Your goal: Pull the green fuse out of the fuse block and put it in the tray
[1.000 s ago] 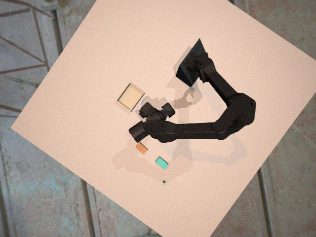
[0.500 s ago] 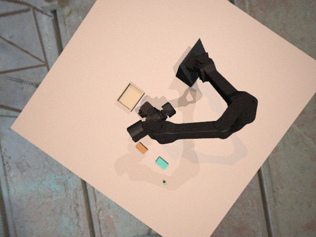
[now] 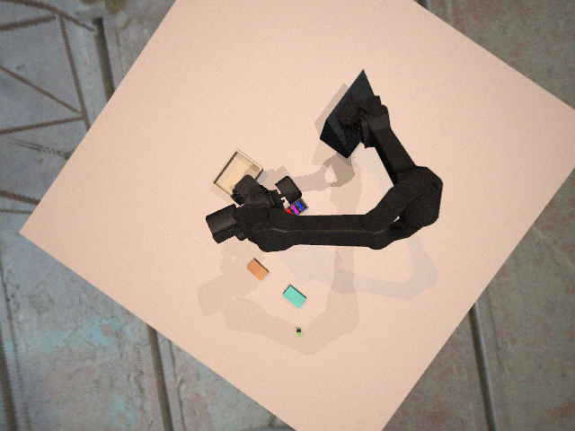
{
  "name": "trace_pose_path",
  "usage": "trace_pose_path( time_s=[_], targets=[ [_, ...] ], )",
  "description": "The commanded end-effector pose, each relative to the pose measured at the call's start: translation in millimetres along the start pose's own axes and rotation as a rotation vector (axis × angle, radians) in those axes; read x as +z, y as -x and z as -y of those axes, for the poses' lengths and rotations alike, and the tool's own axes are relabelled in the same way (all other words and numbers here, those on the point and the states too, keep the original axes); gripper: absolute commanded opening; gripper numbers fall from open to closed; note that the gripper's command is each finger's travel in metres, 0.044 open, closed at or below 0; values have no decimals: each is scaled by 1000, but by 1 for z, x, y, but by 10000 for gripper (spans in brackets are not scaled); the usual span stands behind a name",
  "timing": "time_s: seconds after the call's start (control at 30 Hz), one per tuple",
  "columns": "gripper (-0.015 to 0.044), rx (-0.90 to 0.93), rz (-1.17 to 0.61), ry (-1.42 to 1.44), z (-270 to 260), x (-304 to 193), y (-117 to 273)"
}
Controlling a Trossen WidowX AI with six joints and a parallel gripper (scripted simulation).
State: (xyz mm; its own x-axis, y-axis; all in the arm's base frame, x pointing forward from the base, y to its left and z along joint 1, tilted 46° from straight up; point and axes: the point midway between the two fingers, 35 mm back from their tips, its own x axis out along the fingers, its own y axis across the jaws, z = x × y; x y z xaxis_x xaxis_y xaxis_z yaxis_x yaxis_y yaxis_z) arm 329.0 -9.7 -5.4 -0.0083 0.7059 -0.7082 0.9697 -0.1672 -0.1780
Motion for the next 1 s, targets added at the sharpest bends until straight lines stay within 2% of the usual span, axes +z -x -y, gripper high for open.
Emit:
trace_pose_path(
  time_s=[0.0,0.63,0.97],
  targets=[
    [0,-3,7,1,-9,27,0],
    [0,-7,0,5,-21,140,-4],
    [0,-7,-1,6,-21,144,-10]
  ],
)
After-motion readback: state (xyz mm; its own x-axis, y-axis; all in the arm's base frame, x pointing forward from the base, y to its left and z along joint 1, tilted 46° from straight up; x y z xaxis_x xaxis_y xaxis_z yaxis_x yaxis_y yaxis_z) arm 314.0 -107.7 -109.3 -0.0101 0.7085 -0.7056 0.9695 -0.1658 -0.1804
